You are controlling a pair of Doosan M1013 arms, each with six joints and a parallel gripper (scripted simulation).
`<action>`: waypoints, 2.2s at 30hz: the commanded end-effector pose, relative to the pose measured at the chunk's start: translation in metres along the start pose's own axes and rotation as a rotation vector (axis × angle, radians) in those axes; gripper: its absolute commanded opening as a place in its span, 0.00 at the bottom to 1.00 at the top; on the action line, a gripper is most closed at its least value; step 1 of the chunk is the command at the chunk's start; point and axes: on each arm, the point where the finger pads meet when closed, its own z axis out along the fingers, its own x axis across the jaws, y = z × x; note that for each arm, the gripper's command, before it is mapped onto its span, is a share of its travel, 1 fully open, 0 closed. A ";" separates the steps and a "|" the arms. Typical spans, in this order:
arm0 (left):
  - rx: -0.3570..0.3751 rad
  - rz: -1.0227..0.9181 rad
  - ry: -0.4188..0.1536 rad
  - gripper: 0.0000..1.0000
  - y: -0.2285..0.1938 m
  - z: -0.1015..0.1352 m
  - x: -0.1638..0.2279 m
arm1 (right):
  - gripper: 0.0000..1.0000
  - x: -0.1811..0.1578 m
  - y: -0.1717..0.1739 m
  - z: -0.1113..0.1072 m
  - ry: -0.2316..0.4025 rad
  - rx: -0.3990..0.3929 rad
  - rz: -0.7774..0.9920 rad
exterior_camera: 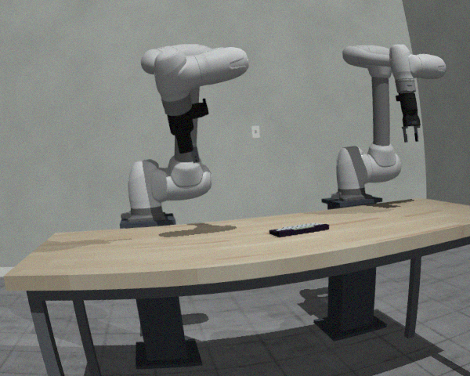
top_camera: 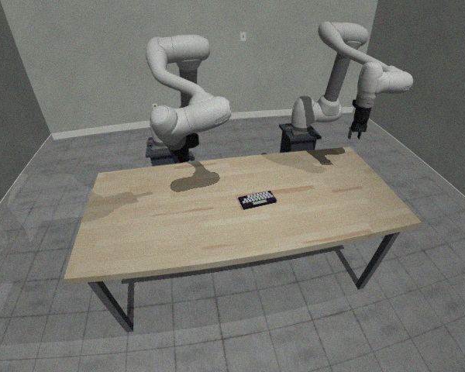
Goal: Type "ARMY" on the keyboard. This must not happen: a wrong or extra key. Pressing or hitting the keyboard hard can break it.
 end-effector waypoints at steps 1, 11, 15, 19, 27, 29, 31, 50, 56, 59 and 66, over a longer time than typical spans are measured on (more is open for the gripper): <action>0.035 -0.109 -0.011 1.00 -0.036 0.004 0.060 | 0.00 0.020 -0.032 0.005 0.022 -0.035 -0.194; 0.097 -0.339 -0.035 1.00 -0.126 0.014 0.165 | 0.00 0.050 -0.102 0.034 0.025 -0.101 -0.580; 0.123 -0.442 -0.049 1.00 -0.172 0.018 0.202 | 0.00 0.061 -0.132 0.049 0.022 -0.129 -0.746; 0.150 -0.547 -0.065 1.00 -0.221 0.022 0.235 | 0.00 0.072 -0.163 0.066 0.014 -0.158 -0.913; 0.198 -0.746 -0.102 1.00 -0.319 0.029 0.278 | 0.00 0.087 -0.219 0.100 -0.008 -0.210 -1.216; 0.211 -0.802 -0.113 1.00 -0.348 0.031 0.286 | 0.00 0.091 -0.235 0.110 -0.016 -0.224 -1.299; 0.224 -0.859 -0.126 1.00 -0.376 0.032 0.292 | 0.00 0.095 -0.250 0.121 -0.025 -0.239 -1.383; 0.331 -1.417 -0.284 1.00 -0.630 0.043 0.259 | 0.00 0.105 -0.306 0.162 -0.065 -0.289 -1.690; 0.348 -1.532 -0.325 1.00 -0.669 0.044 0.236 | 0.00 0.107 -0.306 0.165 -0.064 -0.289 -1.689; 0.357 -1.600 -0.351 1.00 -0.690 0.045 0.220 | 0.00 0.110 -0.304 0.172 -0.069 -0.286 -1.687; 0.369 -1.700 -0.391 1.00 -0.717 0.046 0.195 | 0.00 0.122 -0.300 0.192 -0.072 -0.285 -1.687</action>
